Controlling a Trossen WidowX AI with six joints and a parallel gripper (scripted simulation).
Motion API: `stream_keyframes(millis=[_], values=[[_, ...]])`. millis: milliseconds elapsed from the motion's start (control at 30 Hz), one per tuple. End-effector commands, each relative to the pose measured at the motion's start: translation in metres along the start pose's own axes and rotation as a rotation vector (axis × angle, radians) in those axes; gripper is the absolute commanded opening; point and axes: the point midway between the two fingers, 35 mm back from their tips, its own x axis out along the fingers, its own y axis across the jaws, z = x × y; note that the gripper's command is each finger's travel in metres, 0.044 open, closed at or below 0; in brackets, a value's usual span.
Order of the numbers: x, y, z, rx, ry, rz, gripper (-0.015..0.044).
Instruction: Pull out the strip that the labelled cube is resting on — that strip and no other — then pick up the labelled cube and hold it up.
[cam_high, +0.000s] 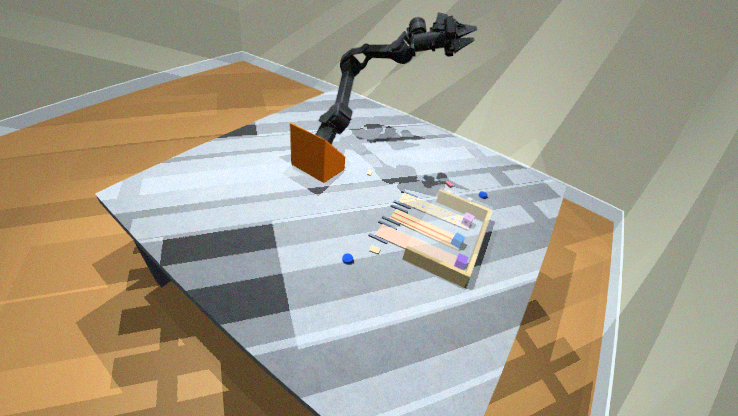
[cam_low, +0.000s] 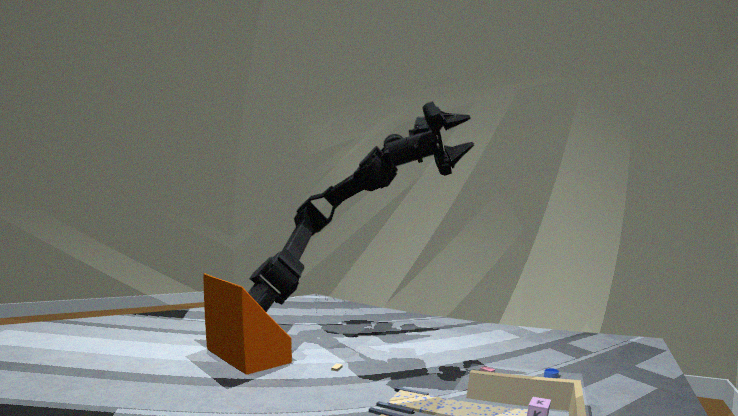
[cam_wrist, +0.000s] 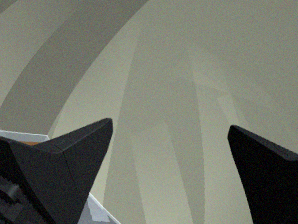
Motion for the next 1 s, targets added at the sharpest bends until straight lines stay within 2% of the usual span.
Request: stream_keyframes(millis=[0, 267, 600, 833, 967], values=[[-0.007, -0.036, -0.065, 0.022, 0.178, -0.051, 0.04], [-0.053, -0.093, -0.181, 0.123, 0.504, -0.134, 0.04], [-0.159, -0.127, -0.303, 0.372, 0.869, -0.218, 0.04], [-0.244, -0.116, -0.359, 0.621, 1.055, -0.265, 0.04], [-0.252, -0.114, -0.363, 0.647, 1.069, -0.269, 0.04]])
